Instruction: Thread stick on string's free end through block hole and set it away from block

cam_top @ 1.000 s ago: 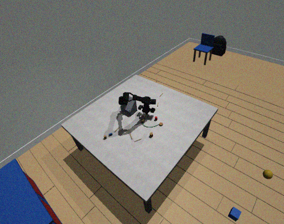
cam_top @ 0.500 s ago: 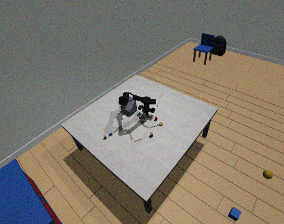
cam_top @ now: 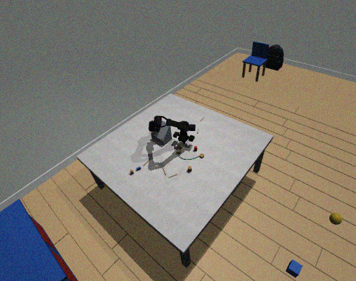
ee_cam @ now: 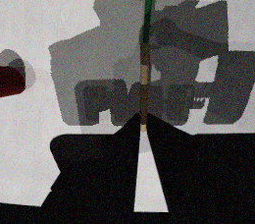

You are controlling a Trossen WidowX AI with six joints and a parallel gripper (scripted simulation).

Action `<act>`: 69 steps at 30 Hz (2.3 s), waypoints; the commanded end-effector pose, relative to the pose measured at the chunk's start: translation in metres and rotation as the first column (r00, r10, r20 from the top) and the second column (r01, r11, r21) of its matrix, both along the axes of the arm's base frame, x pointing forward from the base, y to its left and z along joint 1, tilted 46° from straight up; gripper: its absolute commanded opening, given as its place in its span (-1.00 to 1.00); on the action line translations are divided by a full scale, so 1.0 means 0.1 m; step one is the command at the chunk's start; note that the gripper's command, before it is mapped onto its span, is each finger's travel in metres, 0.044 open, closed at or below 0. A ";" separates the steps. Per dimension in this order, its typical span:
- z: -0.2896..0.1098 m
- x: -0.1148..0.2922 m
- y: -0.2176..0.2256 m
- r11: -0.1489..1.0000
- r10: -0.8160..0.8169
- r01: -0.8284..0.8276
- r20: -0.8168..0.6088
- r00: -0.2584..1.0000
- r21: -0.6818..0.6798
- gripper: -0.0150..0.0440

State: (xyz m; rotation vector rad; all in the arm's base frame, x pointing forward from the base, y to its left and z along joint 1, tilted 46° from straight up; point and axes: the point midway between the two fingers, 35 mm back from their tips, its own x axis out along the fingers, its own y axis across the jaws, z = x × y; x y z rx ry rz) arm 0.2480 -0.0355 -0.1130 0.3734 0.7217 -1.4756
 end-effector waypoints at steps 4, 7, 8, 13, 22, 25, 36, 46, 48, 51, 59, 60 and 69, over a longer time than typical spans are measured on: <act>-0.03 0.02 0.01 1.000 -0.010 0.010 0.012 1.000 0.011 -0.49; -0.03 0.02 0.01 1.000 -0.010 0.010 0.012 1.000 0.011 -0.49; -0.03 0.02 0.01 1.000 -0.010 0.010 0.012 1.000 0.011 -0.49; -0.03 0.02 0.01 1.000 -0.010 0.010 0.012 1.000 0.011 -0.49; -0.03 0.02 0.01 1.000 -0.010 0.010 0.012 1.000 0.011 -0.49; -0.03 0.02 0.01 1.000 -0.010 0.010 0.012 1.000 0.011 -0.49; -0.03 0.02 0.01 1.000 -0.010 0.010 0.012 1.000 0.011 -0.49; 0.15 0.03 0.17 1.000 0.003 -0.003 -0.006 1.000 0.003 0.22; 0.39 0.04 0.41 1.000 0.006 -0.006 -0.016 1.000 0.002 0.22; 0.58 0.02 0.58 1.000 0.007 -0.007 -0.022 1.000 -0.004 0.22; 0.54 0.04 0.56 1.000 0.021 -0.021 -0.014 1.000 -0.002 0.49; 0.54 0.04 0.56 1.000 0.021 -0.021 -0.014 1.000 -0.002 0.58; 0.74 0.06 0.76 1.000 0.018 -0.018 -0.016 1.000 -0.002 1.00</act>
